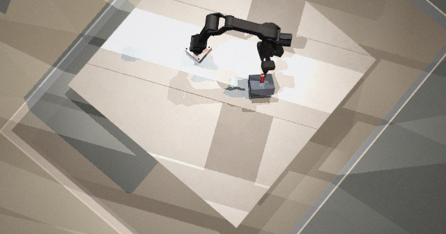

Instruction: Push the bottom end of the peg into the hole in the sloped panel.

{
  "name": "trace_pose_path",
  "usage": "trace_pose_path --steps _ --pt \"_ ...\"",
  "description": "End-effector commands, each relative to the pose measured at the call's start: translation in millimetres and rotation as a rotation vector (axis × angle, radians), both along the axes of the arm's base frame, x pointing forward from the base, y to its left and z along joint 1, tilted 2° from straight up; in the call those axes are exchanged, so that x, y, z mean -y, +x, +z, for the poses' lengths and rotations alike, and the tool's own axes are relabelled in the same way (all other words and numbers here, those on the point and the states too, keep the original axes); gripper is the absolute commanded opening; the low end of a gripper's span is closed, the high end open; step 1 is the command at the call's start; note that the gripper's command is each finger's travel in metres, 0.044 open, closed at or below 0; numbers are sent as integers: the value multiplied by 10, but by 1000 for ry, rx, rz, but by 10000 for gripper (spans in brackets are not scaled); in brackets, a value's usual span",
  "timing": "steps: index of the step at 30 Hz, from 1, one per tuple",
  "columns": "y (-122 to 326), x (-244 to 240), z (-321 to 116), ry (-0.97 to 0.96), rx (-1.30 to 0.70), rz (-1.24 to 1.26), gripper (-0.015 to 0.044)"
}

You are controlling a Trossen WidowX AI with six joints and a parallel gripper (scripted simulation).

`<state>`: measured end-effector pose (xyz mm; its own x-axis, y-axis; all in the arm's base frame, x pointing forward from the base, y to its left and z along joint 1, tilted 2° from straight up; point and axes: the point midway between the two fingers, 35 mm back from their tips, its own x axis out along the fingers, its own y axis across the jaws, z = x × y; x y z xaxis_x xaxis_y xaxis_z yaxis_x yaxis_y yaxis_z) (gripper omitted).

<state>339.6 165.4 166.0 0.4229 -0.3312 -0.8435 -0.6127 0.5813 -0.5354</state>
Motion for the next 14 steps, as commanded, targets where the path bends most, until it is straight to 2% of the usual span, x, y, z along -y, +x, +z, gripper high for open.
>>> trace_pose_path --steps 1,14 --pt "-25 -28 73 4 12 0 440" --pt "-86 -66 167 4 11 0 440"
